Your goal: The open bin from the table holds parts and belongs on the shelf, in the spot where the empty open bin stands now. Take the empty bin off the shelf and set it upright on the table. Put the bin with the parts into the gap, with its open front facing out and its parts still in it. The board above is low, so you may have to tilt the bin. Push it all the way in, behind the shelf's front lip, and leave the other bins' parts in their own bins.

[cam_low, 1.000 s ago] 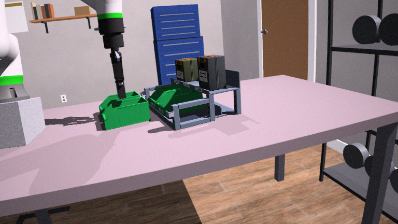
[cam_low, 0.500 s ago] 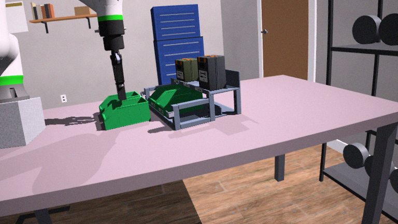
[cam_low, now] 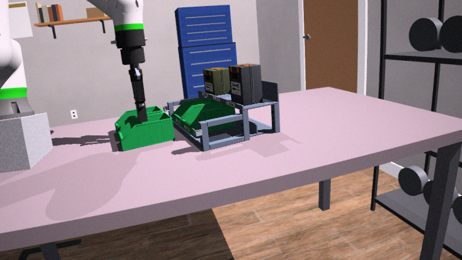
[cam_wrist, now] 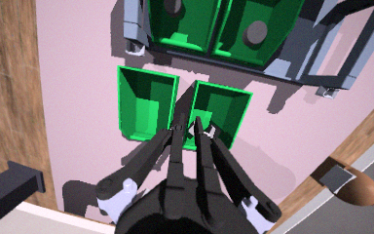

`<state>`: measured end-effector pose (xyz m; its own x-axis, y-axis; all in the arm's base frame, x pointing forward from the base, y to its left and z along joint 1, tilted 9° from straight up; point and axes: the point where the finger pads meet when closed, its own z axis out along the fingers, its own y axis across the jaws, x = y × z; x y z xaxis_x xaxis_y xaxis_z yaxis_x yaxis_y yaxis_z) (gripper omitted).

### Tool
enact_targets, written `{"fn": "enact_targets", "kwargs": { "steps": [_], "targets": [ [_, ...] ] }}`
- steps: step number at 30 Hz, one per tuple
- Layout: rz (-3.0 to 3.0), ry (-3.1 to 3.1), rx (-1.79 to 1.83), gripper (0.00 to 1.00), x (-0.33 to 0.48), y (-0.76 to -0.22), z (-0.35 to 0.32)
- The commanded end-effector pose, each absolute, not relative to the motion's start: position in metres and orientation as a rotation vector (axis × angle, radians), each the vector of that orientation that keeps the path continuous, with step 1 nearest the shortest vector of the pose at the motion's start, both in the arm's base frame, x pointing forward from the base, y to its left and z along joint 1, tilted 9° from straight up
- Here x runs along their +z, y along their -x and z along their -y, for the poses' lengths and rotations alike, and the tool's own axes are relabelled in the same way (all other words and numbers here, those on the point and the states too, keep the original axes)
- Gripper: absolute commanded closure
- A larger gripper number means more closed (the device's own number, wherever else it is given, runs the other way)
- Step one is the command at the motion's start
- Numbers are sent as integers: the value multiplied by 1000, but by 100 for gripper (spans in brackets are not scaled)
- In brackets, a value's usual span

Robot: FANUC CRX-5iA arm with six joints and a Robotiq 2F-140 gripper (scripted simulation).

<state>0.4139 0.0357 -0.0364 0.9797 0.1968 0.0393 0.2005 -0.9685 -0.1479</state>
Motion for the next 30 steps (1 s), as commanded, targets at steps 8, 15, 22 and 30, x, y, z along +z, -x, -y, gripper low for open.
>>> {"fn": "enact_targets", "kwargs": {
  "steps": [8,15,22,30],
  "targets": [
    [300,2975,-39,76,-47,-415,-37],
    [300,2975,-39,76,-51,-415,-38],
    [300,2975,-39,76,-53,-415,-38],
    [300,2975,-39,76,-53,-415,-38]
  ]
}}
